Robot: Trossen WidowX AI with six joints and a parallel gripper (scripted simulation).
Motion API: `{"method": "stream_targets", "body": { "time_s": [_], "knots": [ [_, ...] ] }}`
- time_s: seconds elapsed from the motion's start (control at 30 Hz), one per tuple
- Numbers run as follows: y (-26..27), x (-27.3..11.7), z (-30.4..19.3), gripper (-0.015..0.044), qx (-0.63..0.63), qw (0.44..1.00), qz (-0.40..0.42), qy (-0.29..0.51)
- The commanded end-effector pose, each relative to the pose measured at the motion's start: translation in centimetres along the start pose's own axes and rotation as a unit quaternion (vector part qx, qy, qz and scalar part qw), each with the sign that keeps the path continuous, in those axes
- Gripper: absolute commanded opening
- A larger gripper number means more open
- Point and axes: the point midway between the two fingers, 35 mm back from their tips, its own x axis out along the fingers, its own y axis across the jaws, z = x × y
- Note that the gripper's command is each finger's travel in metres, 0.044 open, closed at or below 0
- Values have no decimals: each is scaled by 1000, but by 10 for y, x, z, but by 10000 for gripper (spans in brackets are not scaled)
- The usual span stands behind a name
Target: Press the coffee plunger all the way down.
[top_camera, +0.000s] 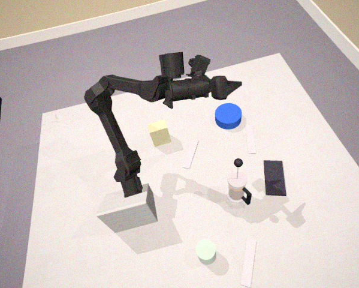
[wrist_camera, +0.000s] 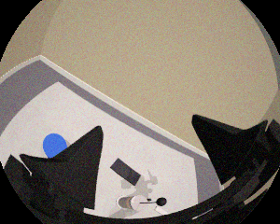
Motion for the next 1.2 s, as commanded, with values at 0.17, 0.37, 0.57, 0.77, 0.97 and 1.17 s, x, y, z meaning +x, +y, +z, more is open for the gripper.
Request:
{"method": "stream_targets", "body": {
  "time_s": [0.17,0.37,0.57,0.77,0.97,1.17],
  "knots": [
    [-58,-35,-139,440,268,952,-63,136],
    [-58,-53,-177,440,347,921,-76,162],
    [-33,-41,-213,440,346,921,-76,162],
    [-28,-37,-220,440,347,920,-78,162],
    [-28,-30,-223,440,347,920,-78,162],
    [-29,-21,-227,440,347,920,-78,162]
  ]
}}
